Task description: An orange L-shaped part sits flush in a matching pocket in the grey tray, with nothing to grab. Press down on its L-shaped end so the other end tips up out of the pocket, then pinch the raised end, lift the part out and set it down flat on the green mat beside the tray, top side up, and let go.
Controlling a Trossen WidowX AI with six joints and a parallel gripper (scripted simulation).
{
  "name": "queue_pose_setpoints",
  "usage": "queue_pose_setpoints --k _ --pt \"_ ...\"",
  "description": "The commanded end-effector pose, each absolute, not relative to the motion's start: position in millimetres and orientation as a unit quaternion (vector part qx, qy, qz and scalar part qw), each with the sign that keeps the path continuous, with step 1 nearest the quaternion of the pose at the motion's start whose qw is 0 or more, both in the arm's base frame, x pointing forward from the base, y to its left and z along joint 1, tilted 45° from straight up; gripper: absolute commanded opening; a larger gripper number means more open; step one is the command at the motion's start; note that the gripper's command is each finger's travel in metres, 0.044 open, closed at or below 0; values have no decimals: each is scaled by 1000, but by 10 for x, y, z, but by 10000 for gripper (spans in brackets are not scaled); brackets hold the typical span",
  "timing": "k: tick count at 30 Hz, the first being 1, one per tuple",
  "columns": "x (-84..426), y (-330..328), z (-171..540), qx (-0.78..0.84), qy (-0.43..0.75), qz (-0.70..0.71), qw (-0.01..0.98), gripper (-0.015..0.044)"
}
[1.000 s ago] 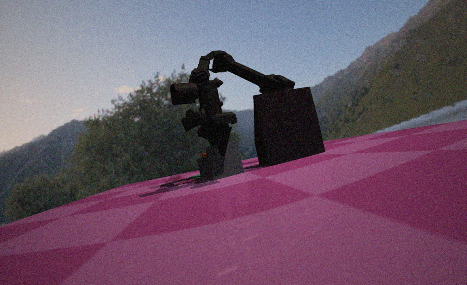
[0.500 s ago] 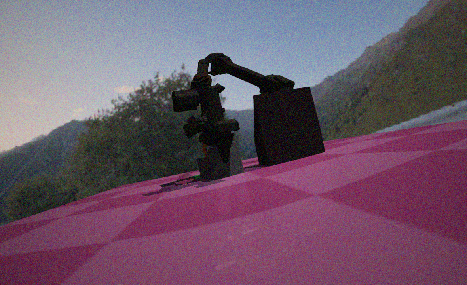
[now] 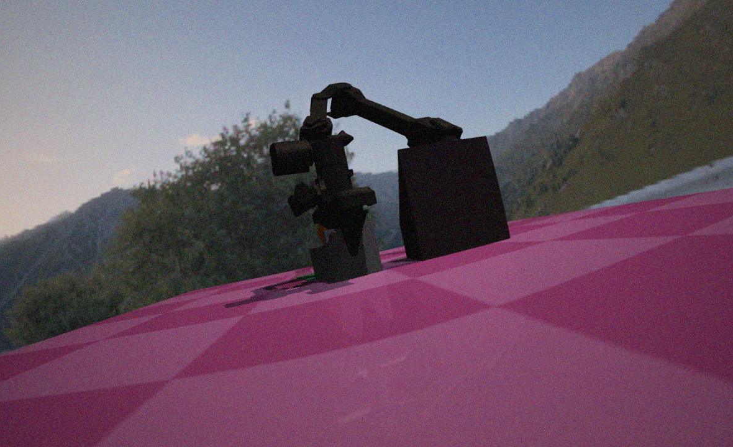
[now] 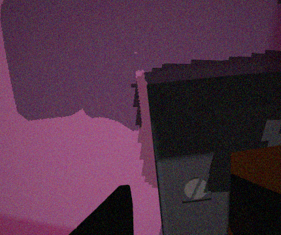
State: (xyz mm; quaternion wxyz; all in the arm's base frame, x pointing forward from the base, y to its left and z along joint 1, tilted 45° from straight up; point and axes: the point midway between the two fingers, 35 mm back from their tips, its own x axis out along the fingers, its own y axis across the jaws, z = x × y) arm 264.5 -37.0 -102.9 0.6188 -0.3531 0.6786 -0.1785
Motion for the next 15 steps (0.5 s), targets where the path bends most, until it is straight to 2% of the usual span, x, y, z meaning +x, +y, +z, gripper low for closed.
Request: queue_pose_setpoints --k 1,10,15 --pt "2645 -372 -1029 -353 679 -179 619 180" --pt "2599 -223 -1006 -356 680 -182 615 180" --pt "2649 26 -732 -354 680 -180 616 180"
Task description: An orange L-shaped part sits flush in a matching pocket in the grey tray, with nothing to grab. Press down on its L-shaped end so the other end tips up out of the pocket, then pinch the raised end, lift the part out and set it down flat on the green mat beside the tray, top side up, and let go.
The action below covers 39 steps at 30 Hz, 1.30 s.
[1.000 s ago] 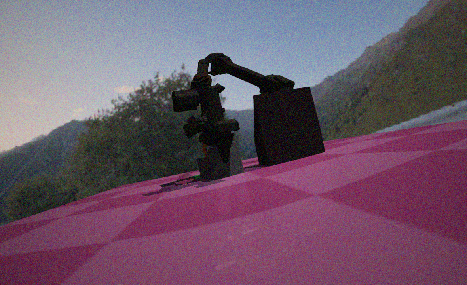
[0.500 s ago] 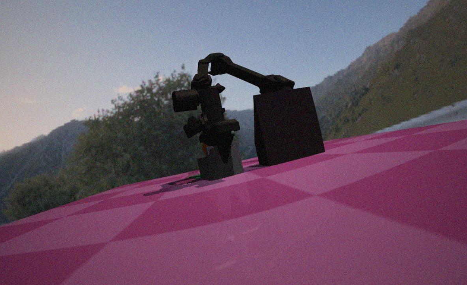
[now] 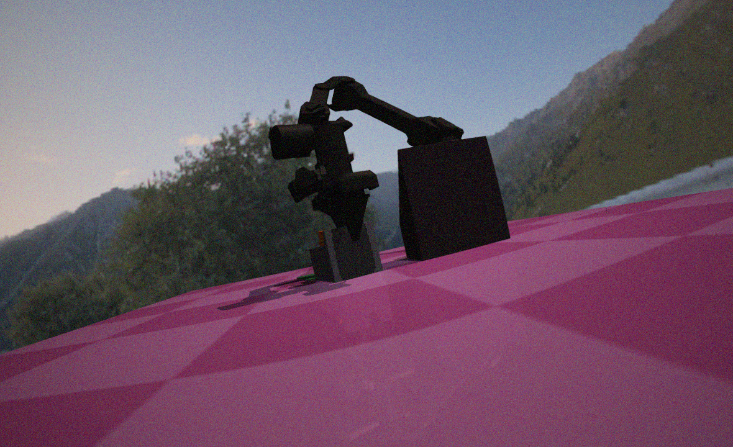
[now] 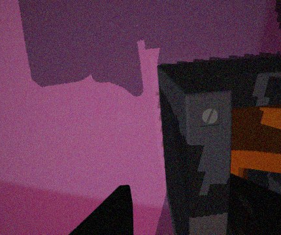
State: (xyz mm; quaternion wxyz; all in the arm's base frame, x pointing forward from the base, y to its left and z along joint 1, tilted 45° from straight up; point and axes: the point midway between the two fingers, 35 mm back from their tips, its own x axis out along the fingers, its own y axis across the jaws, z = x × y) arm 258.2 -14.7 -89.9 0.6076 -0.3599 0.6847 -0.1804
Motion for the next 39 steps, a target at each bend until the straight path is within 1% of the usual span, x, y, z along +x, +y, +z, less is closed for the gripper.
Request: queue_pose_setpoints --k 1,3,5,39 --pt "2654 113 -624 -354 680 -180 616 180" --pt "2640 308 -359 -354 680 -180 616 180" --pt "2624 382 -247 -355 680 -181 616 180" --pt "2654 374 -283 -359 674 -177 621 180"
